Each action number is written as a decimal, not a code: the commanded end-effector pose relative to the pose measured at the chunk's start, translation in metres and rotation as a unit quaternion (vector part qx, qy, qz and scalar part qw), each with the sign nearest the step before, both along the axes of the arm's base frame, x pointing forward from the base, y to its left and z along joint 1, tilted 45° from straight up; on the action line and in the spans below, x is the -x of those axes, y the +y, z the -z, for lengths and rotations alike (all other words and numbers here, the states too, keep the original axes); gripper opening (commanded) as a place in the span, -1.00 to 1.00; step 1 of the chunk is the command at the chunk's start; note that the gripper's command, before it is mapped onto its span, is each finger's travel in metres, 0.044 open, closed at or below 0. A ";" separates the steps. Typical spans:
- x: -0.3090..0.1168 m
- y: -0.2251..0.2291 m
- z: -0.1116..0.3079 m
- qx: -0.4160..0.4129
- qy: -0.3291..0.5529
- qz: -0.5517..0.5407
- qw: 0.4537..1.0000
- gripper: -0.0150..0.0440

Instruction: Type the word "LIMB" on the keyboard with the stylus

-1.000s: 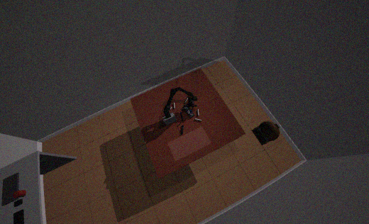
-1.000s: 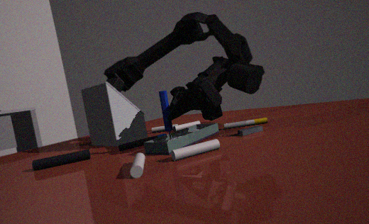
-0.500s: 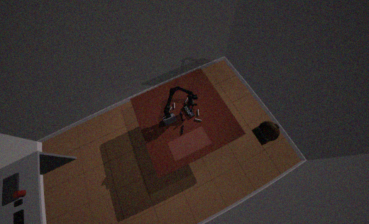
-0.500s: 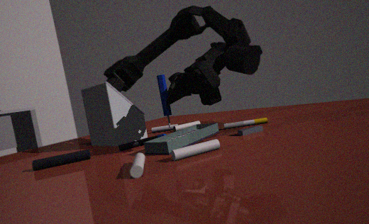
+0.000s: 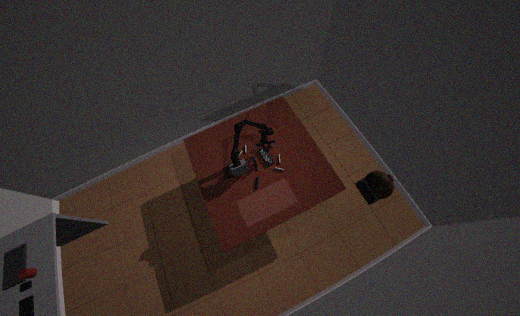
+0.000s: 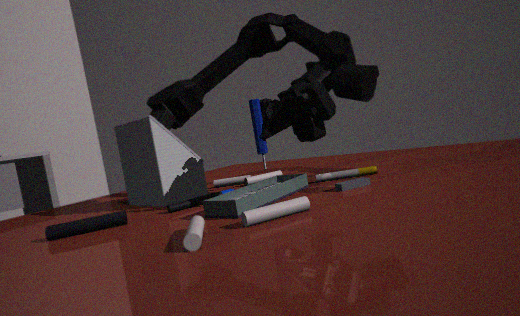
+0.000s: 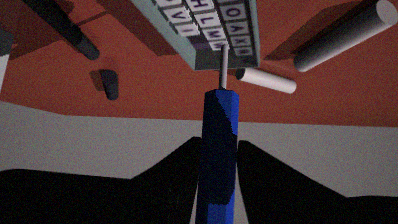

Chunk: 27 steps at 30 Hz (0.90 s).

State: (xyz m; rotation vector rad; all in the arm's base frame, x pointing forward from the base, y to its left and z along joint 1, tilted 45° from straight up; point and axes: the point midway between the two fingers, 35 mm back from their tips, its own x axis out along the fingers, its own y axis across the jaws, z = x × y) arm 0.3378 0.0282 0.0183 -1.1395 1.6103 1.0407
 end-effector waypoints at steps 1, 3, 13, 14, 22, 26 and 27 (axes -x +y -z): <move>0.002 0.015 -0.019 0.005 -0.028 -0.033 0.999 -0.49; 0.003 0.022 -0.028 0.006 -0.042 -0.047 0.998 -0.49; 0.014 0.056 -0.073 0.006 -0.112 -0.115 0.987 -0.49; 0.015 0.058 -0.075 0.005 -0.116 -0.119 0.986 -0.49; 0.015 0.058 -0.076 0.005 -0.117 -0.120 0.986 -0.49; 0.015 0.058 -0.076 0.005 -0.117 -0.120 0.986 -0.49; 0.015 0.058 -0.076 0.005 -0.117 -0.120 0.986 -0.49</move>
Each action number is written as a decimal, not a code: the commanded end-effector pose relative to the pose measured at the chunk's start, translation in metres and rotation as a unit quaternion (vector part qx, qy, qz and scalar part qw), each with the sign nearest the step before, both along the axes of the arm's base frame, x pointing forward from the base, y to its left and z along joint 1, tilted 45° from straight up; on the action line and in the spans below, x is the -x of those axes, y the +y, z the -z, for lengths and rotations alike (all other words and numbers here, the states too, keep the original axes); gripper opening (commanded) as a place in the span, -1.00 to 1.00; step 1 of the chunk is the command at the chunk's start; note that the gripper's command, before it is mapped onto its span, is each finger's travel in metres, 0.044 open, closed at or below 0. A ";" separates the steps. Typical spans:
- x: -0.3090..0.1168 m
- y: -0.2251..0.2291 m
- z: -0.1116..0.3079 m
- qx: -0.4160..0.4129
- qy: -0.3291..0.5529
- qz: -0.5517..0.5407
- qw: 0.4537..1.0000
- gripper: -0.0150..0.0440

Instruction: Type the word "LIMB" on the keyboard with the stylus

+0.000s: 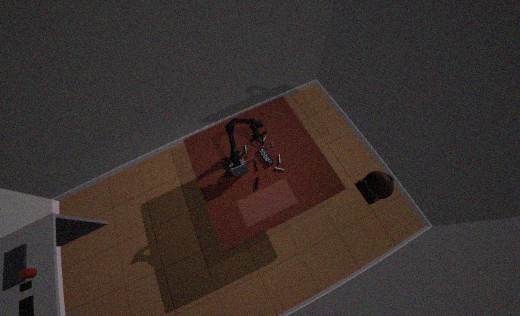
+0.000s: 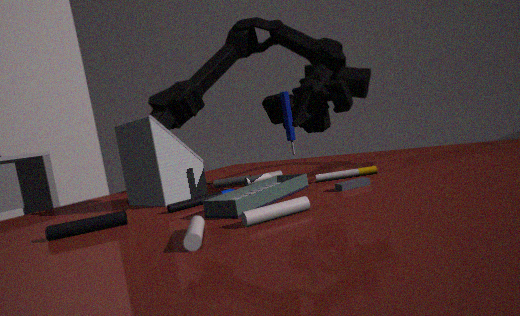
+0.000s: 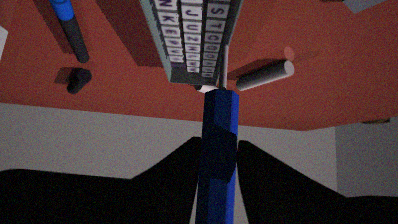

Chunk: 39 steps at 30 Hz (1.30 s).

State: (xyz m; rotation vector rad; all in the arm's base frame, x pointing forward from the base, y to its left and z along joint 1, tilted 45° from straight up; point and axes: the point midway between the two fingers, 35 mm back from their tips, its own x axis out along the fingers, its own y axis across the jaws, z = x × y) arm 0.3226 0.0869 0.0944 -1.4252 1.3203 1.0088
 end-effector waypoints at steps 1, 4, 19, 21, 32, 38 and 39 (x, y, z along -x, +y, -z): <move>0.000 0.000 0.000 0.002 -0.001 -0.002 1.000 -0.49; 0.000 0.004 0.005 0.002 -0.001 -0.002 1.000 -0.49; -0.001 0.025 0.024 0.001 -0.001 -0.002 1.000 -0.49; -0.001 0.025 0.024 0.001 -0.001 -0.002 1.000 -0.49; -0.001 0.025 0.026 0.001 -0.001 -0.002 1.000 -0.22; -0.001 0.025 0.026 0.001 -0.001 -0.002 1.000 -0.22; -0.001 0.025 0.026 0.001 -0.001 -0.002 1.000 -0.22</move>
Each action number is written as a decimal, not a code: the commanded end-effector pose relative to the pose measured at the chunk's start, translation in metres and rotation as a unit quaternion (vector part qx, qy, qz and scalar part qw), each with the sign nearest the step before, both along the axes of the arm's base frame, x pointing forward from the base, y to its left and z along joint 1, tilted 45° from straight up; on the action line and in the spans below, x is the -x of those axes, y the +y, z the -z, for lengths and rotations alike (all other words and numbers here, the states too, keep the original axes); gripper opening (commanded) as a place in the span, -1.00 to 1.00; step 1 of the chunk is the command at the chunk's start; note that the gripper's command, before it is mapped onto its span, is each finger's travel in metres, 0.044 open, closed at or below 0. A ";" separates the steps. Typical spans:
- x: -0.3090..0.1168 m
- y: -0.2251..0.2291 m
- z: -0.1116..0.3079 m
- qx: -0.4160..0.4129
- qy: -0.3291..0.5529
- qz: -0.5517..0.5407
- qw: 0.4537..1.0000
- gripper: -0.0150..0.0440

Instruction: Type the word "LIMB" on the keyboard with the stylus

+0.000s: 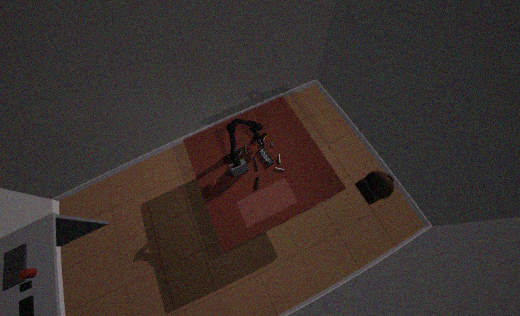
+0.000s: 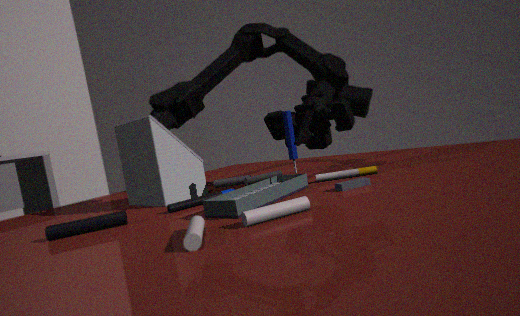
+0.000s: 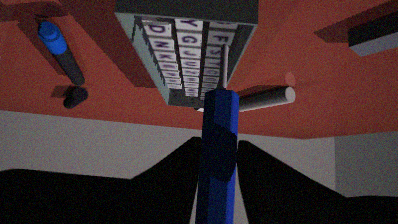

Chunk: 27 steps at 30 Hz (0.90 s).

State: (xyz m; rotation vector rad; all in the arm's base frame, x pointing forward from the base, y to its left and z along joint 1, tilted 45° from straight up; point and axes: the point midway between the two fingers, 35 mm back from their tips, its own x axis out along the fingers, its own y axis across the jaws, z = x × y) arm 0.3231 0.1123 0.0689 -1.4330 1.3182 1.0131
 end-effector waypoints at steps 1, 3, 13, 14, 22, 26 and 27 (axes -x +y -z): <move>0.000 0.000 0.000 0.000 -0.001 0.002 1.000 -0.22; 0.000 0.001 0.001 0.000 -0.001 0.002 1.000 -0.22; 0.000 0.005 0.005 0.000 -0.001 0.002 1.000 -0.22; 0.000 0.005 0.005 0.000 -0.001 0.002 1.000 -0.22; 0.000 0.007 0.007 0.000 -0.001 0.002 1.000 -0.22; 0.000 0.008 0.008 0.000 -0.001 0.002 1.000 -0.22; 0.000 0.009 0.008 0.000 -0.001 0.002 1.000 -0.22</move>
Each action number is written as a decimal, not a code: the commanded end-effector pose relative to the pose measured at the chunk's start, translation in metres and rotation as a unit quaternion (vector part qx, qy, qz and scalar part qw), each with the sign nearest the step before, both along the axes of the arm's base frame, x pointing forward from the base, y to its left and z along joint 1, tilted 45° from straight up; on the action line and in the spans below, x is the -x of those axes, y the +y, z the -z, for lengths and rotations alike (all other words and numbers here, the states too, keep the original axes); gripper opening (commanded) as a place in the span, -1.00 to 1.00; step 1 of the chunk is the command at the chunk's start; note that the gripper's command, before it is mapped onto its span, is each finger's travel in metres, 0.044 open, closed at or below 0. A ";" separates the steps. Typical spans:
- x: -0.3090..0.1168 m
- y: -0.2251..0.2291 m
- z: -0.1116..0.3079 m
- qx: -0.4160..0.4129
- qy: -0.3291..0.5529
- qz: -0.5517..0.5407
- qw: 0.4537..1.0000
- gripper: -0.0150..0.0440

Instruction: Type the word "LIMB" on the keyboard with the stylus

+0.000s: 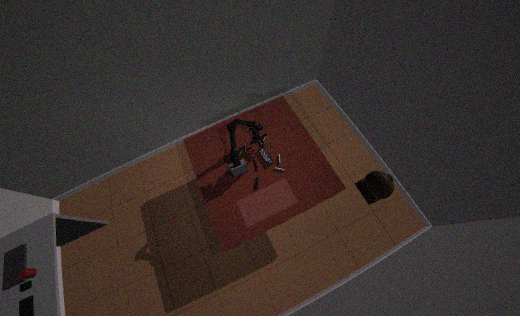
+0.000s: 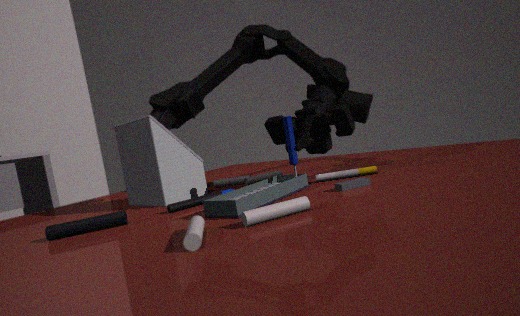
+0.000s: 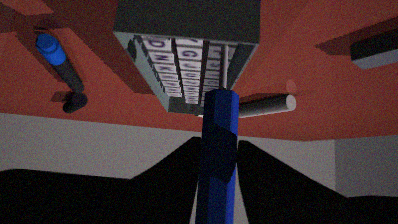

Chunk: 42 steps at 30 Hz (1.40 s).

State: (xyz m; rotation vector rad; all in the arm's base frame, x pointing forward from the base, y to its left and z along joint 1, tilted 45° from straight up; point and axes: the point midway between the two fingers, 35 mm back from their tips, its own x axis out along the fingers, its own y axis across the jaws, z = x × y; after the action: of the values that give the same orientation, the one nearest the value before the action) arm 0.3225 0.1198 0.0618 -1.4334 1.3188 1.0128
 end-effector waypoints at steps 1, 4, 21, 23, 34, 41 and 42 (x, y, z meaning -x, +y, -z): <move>0.000 0.001 0.002 -0.001 -0.001 0.002 1.000 -0.22; -0.001 0.003 0.003 -0.001 -0.001 0.002 1.000 -0.22; -0.001 0.006 0.005 -0.001 -0.001 0.002 1.000 -0.22; -0.001 0.006 0.005 -0.001 -0.001 0.002 1.000 -0.22; 0.001 -0.018 -0.018 0.000 -0.001 0.002 1.000 -0.22; 0.000 -0.019 -0.019 -0.002 -0.004 0.005 1.000 -0.21; 0.000 -0.019 -0.019 -0.002 -0.004 0.005 1.000 -0.22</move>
State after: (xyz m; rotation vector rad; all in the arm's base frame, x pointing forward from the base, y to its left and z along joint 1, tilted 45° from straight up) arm 0.3225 0.1004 0.0807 -1.4254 1.3161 1.0035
